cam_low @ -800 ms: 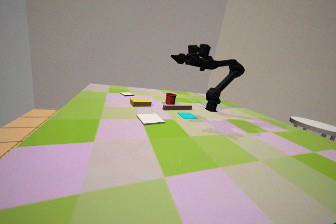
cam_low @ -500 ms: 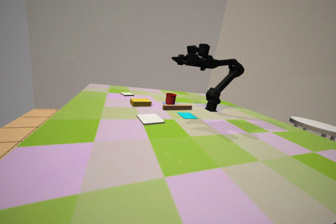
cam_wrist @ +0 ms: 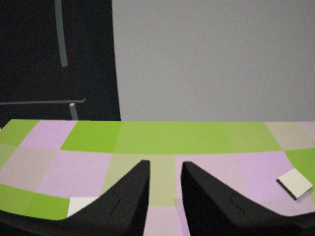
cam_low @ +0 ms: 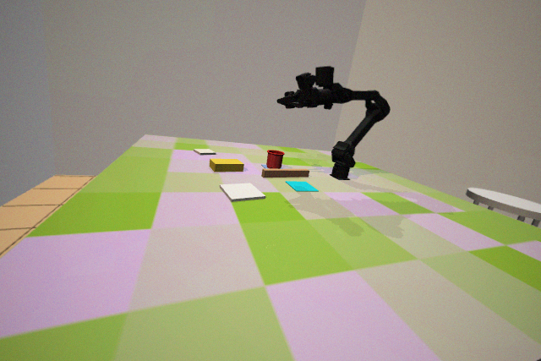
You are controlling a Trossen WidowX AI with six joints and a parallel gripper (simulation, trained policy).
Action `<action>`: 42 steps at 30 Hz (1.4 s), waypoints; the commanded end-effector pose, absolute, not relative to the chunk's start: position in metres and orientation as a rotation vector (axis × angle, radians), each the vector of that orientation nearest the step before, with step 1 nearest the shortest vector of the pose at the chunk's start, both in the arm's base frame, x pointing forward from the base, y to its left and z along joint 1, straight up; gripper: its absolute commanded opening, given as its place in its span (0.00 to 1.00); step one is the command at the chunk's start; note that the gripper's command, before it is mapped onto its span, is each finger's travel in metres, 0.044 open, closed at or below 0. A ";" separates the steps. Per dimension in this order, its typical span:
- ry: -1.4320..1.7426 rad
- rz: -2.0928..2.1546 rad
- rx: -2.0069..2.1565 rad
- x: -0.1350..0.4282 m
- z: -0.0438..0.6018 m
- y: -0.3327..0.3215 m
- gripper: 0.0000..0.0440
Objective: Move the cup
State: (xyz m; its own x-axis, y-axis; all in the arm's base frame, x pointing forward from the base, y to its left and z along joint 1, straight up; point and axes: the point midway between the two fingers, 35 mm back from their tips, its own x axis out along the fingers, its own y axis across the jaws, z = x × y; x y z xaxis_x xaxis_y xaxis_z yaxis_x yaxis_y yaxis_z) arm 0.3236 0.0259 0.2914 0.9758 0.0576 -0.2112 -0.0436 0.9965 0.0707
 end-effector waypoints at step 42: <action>0.939 -0.006 0.107 0.325 0.233 0.048 0.24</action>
State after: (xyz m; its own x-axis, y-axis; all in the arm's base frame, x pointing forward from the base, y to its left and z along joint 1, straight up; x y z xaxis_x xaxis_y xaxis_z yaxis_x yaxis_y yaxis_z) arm 0.3253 0.0499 0.2353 0.6169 0.0523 -0.7853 0.0448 0.9938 0.1014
